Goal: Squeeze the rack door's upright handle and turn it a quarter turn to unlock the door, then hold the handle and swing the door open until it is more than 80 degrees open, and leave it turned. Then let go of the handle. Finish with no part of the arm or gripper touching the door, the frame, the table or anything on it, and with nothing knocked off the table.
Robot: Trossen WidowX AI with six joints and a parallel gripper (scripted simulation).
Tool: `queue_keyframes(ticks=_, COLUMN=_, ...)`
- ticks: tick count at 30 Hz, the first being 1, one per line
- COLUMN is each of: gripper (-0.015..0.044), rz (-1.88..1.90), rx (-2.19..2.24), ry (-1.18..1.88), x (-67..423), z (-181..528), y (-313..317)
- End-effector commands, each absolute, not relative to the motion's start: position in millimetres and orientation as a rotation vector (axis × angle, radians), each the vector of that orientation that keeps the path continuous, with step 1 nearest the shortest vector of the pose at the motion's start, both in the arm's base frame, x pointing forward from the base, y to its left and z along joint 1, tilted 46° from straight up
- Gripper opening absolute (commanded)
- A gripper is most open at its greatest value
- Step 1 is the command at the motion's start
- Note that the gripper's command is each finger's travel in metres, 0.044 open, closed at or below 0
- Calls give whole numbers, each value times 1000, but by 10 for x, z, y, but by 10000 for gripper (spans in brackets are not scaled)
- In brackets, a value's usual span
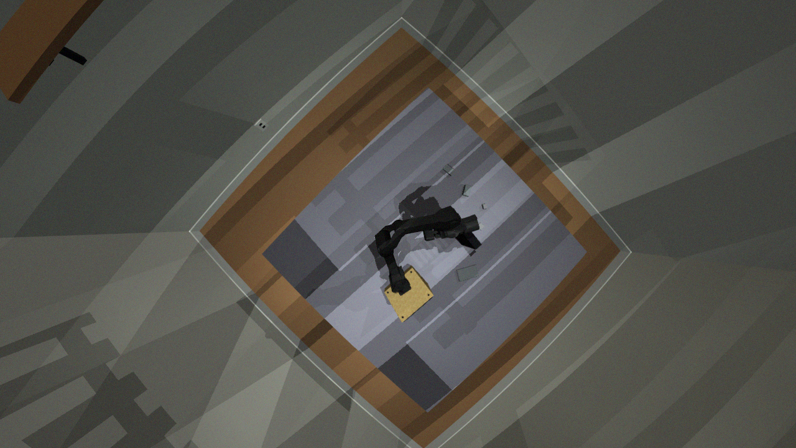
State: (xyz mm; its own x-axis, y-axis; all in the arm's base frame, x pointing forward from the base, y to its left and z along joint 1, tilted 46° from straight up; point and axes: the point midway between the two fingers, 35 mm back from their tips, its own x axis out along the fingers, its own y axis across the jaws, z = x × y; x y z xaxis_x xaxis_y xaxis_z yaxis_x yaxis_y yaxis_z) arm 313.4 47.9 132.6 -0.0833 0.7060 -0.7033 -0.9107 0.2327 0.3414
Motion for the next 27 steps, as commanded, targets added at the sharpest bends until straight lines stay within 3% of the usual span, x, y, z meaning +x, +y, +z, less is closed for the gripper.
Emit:
queue_keyframes(ticks=1, gripper=11, rz=1454, rx=-407, ry=823, x=3133, z=1323, y=479)
queue_keyframes(ticks=15, gripper=11, rz=1705, rx=-895, ry=322, x=3133, z=1323, y=480)
queue_keyframes(ticks=27, gripper=11, rz=1707, rx=-901, ry=316, x=3133, z=1323, y=480)
